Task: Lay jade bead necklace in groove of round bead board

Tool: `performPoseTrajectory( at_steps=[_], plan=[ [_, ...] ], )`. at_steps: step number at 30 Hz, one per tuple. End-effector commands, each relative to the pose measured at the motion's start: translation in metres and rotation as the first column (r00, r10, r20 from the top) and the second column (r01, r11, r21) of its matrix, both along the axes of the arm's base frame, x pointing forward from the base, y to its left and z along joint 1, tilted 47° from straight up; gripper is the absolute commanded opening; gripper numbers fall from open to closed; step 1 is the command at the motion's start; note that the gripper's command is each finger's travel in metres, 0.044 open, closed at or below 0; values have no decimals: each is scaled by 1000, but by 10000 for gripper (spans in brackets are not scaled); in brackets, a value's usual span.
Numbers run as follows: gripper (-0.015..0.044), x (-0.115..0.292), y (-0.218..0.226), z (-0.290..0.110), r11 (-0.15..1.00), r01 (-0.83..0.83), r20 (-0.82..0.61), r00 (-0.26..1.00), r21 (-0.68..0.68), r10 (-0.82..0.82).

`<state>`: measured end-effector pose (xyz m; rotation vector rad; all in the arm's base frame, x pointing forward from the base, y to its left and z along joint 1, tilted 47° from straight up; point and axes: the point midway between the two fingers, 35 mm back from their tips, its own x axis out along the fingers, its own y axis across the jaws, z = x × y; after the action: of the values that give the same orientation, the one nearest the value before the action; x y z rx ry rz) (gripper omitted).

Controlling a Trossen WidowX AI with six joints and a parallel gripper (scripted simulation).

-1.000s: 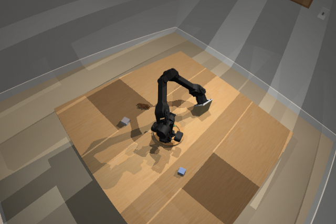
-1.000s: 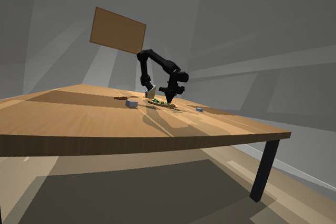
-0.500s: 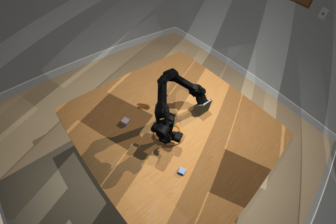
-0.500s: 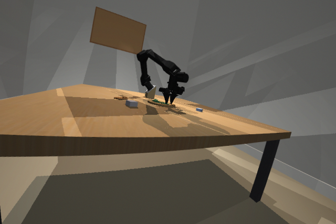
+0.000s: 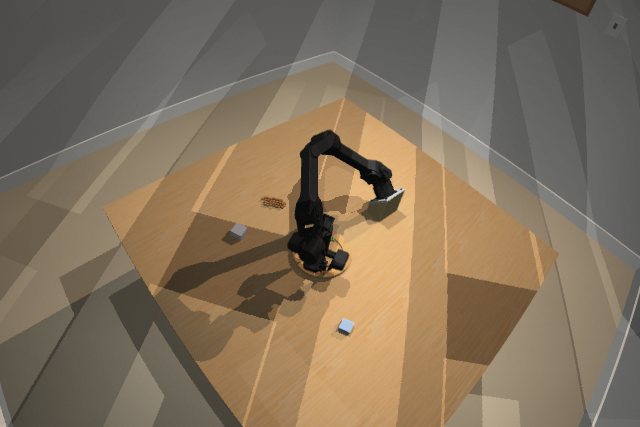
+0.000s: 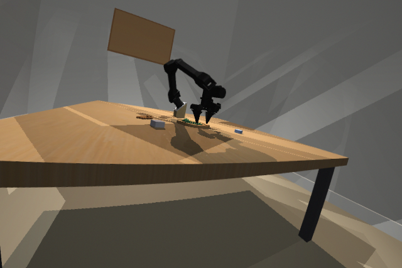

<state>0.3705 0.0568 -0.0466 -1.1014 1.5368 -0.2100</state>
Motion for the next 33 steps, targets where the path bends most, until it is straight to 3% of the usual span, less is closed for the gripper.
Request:
performPoseTrajectory(
  at_steps=[1, 15, 19, 23, 27, 30, 33],
  plan=[
    [440, 0, 1, 1, 1000, 5, 4, 1000, 7, -5],
    [440, 0, 1, 1, 1000, 5, 4, 1000, 7, -5],
    [335, -6, -6, 18, 987, 153, 159, 975, 45, -158],
    [230, -16, -19, 45, 917, 368, 388, 831, 154, -398],
    [125, -29, -32, 69, 794, 523, 556, 578, 310, -597],
    [120, -37, -39, 82, 708, 575, 615, 399, 410, -680],
    [120, -38, -39, 83, 701, 578, 618, 386, 417, -685]
  ],
)
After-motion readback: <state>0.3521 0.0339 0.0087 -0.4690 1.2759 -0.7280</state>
